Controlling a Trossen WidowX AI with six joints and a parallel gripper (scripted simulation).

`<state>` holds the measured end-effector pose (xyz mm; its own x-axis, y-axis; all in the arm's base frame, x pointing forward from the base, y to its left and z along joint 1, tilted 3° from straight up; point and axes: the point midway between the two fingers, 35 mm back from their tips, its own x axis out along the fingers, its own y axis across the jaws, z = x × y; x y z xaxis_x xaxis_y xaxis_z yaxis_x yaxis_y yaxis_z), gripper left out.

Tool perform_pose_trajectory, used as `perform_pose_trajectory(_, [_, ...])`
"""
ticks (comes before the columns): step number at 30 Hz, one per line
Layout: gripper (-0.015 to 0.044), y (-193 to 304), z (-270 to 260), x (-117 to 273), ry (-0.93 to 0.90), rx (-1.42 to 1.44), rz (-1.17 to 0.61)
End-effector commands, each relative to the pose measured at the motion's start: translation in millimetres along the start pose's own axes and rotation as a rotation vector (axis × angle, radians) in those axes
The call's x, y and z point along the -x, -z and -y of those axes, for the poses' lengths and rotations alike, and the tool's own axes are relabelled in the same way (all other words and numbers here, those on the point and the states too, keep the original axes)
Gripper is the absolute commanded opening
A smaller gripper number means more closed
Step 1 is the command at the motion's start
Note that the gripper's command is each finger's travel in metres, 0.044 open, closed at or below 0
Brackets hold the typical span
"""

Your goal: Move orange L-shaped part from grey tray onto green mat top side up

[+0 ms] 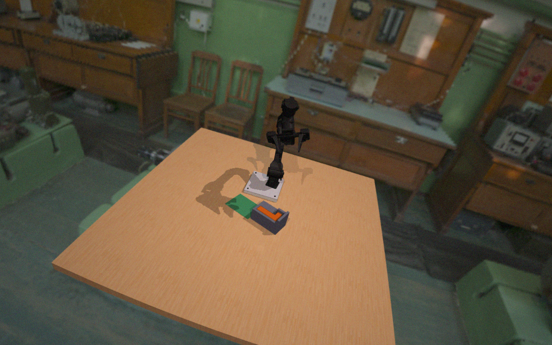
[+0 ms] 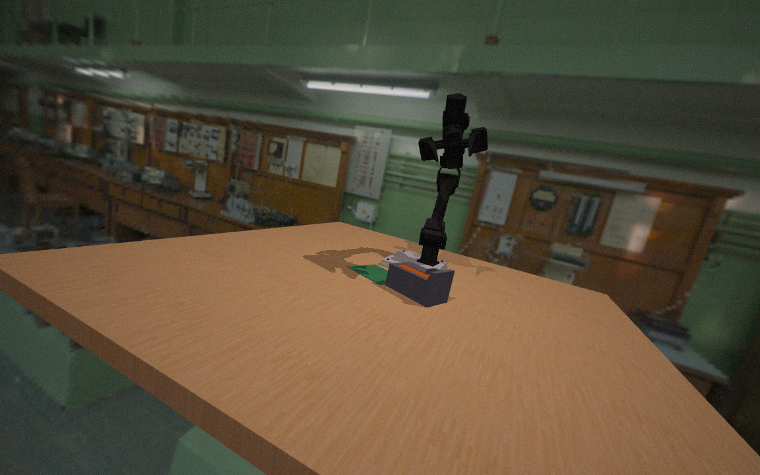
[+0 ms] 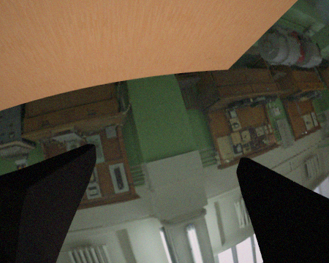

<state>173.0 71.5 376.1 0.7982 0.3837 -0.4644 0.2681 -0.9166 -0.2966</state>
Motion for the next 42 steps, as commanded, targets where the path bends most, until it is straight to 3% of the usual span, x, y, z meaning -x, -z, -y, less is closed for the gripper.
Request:
perform_pose_trajectory(1, [0.0374,-0.1,-0.2,-1.3,-0.001,-0.017,0.005])
perform_pose_trajectory(9, [0.018,-6.0,-4.3,-41.9,-0.073,-0.516,0.139])
perform_pose_trajectory(20, [0.018,-32.6,-12.3,-111.1,-0.449,-1.562,0.242])
perform_pose_trajectory(31, [0.018,-63.4,-17.3,-156.4,-0.817,-2.023,0.16])
perform_pose_trajectory(42, [0.018,-94.0,-21.3,-188.4,-1.167,-2.412,-0.113])
